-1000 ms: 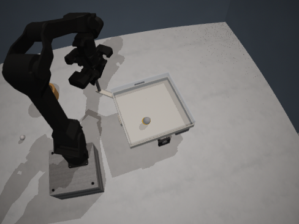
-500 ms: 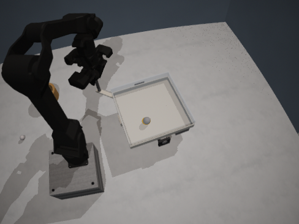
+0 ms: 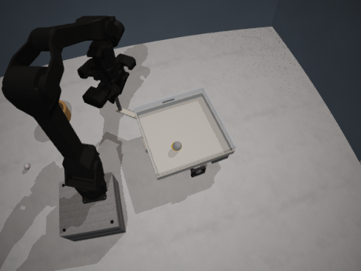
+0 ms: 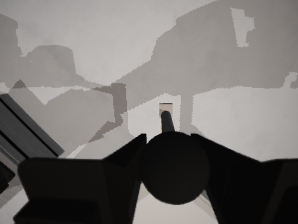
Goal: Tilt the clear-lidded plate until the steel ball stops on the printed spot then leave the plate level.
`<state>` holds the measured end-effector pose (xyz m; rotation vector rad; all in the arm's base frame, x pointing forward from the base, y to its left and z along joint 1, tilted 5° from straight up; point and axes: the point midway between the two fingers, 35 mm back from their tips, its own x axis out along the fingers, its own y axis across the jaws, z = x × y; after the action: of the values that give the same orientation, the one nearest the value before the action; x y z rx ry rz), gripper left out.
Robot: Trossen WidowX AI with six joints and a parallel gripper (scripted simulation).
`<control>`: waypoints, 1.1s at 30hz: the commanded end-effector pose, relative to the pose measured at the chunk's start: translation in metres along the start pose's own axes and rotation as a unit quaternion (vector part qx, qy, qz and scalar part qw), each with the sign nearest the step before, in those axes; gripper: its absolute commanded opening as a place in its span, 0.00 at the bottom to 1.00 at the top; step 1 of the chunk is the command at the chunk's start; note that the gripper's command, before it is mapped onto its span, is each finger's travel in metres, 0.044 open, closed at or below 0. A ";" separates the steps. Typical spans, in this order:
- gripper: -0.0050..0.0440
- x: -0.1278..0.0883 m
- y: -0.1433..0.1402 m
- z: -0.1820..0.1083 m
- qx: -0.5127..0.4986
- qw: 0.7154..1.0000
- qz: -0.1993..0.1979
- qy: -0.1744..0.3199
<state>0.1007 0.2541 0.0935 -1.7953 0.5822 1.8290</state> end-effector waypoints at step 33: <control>0.71 -0.010 0.001 0.000 -0.001 1.000 -0.013 0.000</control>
<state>0.0995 0.2525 0.0953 -1.8003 0.5714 1.8237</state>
